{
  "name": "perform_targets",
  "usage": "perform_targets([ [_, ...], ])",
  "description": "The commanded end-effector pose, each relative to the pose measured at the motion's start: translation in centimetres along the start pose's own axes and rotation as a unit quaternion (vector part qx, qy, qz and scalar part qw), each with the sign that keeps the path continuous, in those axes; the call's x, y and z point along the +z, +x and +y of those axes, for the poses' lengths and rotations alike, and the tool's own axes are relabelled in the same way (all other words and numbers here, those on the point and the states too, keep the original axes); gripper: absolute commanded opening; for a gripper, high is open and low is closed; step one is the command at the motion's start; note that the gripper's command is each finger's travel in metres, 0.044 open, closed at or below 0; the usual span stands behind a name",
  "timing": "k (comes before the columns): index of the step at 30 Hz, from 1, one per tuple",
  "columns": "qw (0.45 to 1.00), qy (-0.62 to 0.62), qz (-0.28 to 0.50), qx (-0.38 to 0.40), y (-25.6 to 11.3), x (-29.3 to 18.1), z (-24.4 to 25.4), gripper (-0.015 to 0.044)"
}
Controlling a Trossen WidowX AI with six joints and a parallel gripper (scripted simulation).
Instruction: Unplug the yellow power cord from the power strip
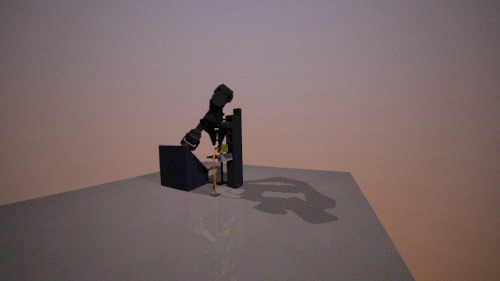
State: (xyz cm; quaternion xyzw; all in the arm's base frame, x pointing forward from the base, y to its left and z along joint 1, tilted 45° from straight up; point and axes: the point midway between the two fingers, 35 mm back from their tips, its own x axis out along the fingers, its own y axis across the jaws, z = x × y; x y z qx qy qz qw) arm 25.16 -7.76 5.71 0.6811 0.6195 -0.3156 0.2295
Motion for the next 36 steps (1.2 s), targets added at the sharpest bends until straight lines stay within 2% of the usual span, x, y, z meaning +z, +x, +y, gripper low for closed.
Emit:
perform_targets([
  [1,1.0,0.002,0.001,0.002,0.0,-0.8,0.0,0.016],
  [14,1.0,0.002,0.002,0.001,0.0,-2.8,-0.1,0.016],
  [29,1.0,0.002,0.003,0.001,1.2,-2.8,-0.1,0.016],
  [33,1.0,-0.001,0.001,0.0,1.0,-2.8,-0.1,0.0055],
  [36,1.0,-0.001,0.001,0.0,1.0,-2.8,-0.1,0.0035],
])
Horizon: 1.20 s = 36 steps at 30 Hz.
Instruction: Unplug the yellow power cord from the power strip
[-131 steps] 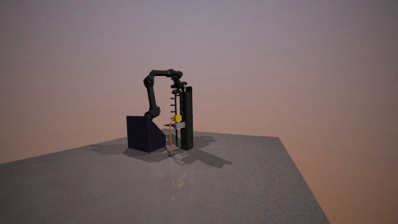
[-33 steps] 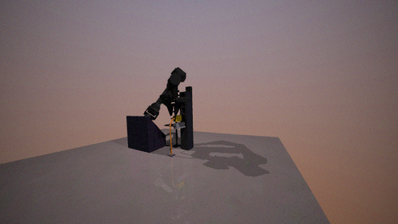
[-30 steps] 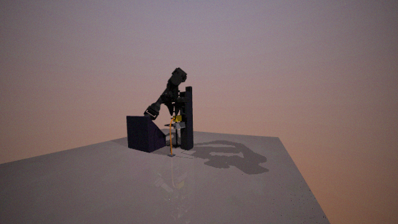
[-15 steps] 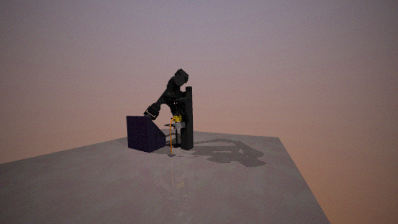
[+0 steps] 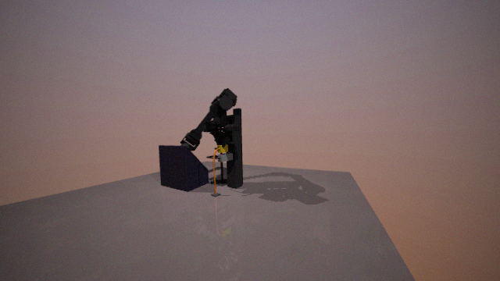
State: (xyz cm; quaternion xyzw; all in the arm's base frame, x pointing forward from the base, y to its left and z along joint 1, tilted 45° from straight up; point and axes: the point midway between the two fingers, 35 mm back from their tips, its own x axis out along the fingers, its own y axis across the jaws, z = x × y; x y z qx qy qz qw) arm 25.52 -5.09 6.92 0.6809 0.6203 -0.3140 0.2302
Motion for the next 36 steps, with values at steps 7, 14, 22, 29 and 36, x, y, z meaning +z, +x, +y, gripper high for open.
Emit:
perform_targets([
  [7,1.0,0.001,0.0,0.0,0.0,0.1,0.0,0.0],
  [14,1.0,0.002,-0.001,0.0,-0.1,1.0,0.1,0.0],
  [22,1.0,0.002,-0.001,0.001,-0.1,2.4,0.2,0.0],
  [29,1.0,0.003,-0.002,0.001,-0.3,3.5,0.2,0.0],
  [36,1.0,0.003,-0.002,0.001,-0.4,4.6,0.1,0.0],
])
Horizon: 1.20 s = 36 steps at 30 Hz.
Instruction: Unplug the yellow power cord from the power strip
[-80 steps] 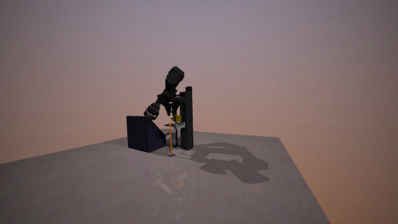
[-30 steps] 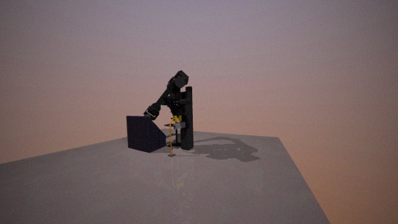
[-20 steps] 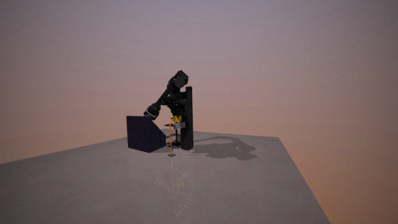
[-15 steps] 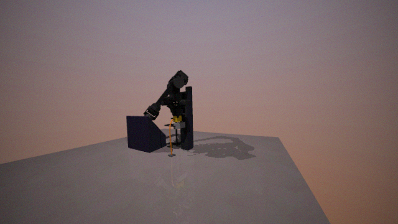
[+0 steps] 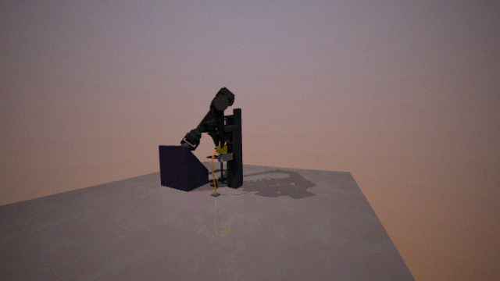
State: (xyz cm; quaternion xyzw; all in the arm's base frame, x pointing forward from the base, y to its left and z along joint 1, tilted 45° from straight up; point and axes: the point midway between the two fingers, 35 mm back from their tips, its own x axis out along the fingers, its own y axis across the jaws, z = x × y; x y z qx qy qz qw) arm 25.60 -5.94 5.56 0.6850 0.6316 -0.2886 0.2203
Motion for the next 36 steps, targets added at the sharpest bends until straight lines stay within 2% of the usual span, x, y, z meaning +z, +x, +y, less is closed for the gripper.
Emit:
perform_targets([
  [1,0.999,0.015,-0.029,0.004,-1.0,3.2,-0.3,0.0],
  [8,0.999,0.015,-0.029,0.004,-1.2,4.3,-0.5,0.0],
  [21,1.0,0.015,-0.027,0.004,-0.9,3.7,-0.6,0.0341],
  [25,0.999,0.015,-0.029,0.005,-1.5,5.8,-0.5,0.044],
  [29,0.999,0.015,-0.029,0.005,-2.4,9.4,-0.7,0.044],
  [36,0.999,0.015,-0.029,0.005,-2.4,9.6,-0.8,0.044],
])
